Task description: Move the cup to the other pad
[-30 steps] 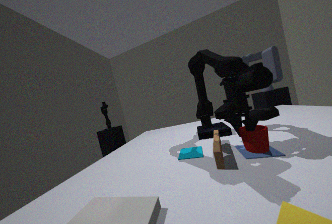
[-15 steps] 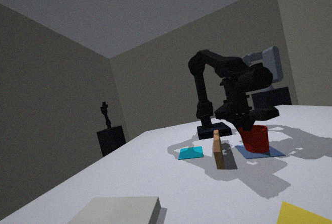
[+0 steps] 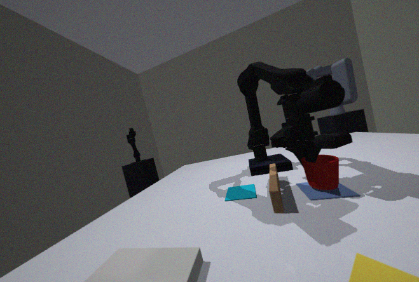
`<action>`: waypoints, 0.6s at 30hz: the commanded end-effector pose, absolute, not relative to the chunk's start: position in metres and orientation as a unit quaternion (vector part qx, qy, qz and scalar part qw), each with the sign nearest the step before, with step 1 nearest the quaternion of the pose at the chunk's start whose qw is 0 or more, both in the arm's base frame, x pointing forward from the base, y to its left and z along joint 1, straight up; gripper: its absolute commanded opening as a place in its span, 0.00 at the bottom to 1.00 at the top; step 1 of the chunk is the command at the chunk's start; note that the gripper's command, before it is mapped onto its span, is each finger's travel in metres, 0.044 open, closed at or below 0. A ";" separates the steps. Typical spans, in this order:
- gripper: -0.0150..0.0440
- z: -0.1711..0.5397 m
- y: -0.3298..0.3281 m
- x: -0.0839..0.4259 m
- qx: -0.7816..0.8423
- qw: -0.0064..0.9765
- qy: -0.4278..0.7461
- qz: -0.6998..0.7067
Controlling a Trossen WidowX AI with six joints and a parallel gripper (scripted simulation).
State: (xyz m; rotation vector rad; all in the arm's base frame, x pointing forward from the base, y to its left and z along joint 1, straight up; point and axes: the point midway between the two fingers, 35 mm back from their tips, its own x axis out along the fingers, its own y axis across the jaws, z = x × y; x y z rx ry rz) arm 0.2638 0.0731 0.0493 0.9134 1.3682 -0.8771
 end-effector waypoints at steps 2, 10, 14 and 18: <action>0.25 0.064 0.074 0.266 0.395 0.598 0.587 -0.377; 0.25 0.089 0.074 0.267 0.395 0.598 0.586 -0.378; 0.25 0.100 0.074 0.267 0.395 0.598 0.586 -0.378; 0.25 0.112 0.075 0.266 0.395 0.598 0.585 -0.379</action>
